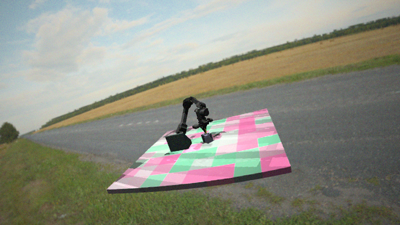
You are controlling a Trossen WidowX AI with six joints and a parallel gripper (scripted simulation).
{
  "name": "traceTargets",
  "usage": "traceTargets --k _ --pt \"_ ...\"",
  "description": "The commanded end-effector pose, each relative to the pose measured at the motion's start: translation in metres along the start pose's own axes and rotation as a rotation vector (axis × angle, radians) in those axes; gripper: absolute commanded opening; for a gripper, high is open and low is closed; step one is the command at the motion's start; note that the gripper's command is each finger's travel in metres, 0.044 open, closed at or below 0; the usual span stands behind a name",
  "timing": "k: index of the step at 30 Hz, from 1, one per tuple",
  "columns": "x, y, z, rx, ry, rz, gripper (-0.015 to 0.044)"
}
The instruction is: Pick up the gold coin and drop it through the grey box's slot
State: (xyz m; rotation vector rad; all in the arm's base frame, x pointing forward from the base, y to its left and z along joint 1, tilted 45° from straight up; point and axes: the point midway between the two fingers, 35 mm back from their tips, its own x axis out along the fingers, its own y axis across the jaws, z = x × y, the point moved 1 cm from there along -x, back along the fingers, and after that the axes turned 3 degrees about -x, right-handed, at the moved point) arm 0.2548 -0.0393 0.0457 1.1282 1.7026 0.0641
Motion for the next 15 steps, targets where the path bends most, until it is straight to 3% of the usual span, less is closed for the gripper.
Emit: traceTargets --k 1,8,14,15 --pt "0.0023 0.0 -0.0002 0.008 0.001 0.003 0.0" --pt "0.005 0.0 -0.0004 0.008 0.001 0.003 0.0" --pt "0.0031 0.0 -0.0001 0.0 0.0 0.0 0.0157" --pt "0.0031 0.0 -0.0001 0.0 0.0 0.0 0.0161"
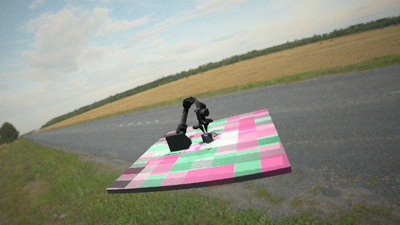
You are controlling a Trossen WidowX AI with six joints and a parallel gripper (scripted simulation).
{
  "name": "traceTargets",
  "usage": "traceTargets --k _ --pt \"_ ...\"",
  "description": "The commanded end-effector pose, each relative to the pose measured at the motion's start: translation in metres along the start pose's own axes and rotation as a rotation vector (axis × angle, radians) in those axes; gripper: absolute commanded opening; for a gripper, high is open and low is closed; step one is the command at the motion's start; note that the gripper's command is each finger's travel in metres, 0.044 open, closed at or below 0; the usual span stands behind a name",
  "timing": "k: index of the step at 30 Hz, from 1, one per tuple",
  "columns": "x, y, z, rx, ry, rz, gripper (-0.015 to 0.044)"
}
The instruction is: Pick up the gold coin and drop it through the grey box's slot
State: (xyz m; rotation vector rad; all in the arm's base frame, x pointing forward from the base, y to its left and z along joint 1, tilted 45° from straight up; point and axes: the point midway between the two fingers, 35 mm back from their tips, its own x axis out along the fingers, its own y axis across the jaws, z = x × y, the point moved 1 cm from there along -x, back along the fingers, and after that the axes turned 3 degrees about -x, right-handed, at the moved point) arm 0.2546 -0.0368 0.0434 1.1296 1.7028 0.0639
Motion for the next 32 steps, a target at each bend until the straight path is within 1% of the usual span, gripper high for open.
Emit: traceTargets --k 1,8,17,19,21,22,32 --pt "0.0 0.0 0.0 -0.001 -0.001 -0.001 0.0161" --pt "0.0 0.0 0.0 -0.001 -0.001 -0.001 0.0161" --pt "-0.02 0.0 0.0 0.001 0.0 -0.001 0.0397" --pt "-0.04 -0.001 -0.001 0.004 0.003 -0.001 0.044" --pt "-0.059 -0.001 -0.004 0.007 0.007 0.001 0.044" --pt "-0.061 -0.001 -0.004 0.008 0.008 0.002 0.044" --pt "-0.061 -0.001 -0.004 0.008 0.008 0.002 0.044"
